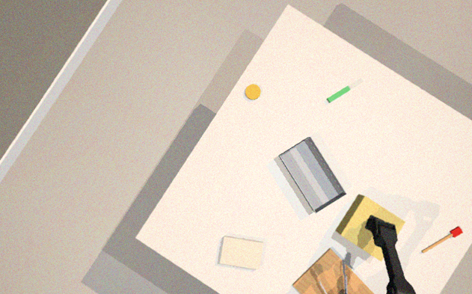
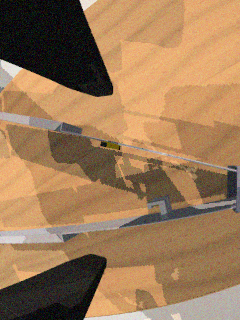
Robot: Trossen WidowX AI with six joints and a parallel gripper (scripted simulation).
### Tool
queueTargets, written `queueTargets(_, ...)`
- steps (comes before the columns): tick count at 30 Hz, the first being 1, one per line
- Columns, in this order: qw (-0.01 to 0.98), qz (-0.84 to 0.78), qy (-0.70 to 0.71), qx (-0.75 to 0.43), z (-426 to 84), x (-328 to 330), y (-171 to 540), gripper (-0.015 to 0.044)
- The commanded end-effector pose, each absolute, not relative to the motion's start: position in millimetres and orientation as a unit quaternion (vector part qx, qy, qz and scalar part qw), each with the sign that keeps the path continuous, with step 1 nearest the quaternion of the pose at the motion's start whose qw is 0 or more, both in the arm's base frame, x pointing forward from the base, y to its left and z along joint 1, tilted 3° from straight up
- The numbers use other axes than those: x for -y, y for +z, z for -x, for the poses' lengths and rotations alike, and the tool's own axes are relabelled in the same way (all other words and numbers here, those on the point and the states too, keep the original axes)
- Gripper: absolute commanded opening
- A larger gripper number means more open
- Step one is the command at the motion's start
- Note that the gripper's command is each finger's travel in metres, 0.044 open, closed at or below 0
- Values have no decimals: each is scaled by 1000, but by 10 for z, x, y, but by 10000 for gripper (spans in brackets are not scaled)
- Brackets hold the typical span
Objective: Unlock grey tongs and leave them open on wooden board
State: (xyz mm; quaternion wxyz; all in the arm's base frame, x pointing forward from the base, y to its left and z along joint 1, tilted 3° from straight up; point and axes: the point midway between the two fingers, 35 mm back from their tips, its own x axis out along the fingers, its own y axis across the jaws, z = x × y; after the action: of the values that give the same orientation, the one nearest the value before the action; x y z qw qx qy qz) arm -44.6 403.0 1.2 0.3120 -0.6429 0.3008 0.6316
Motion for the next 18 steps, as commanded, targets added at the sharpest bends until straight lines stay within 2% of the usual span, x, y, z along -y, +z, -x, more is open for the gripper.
queueTargets(1,312,644,631,-301,510,-3999,52,440)
queueTargets(11,306,644,632,-303,1573,-3153,740,440)
queueTargets(18,306,644,632,-304,1635,-3069,789,440)
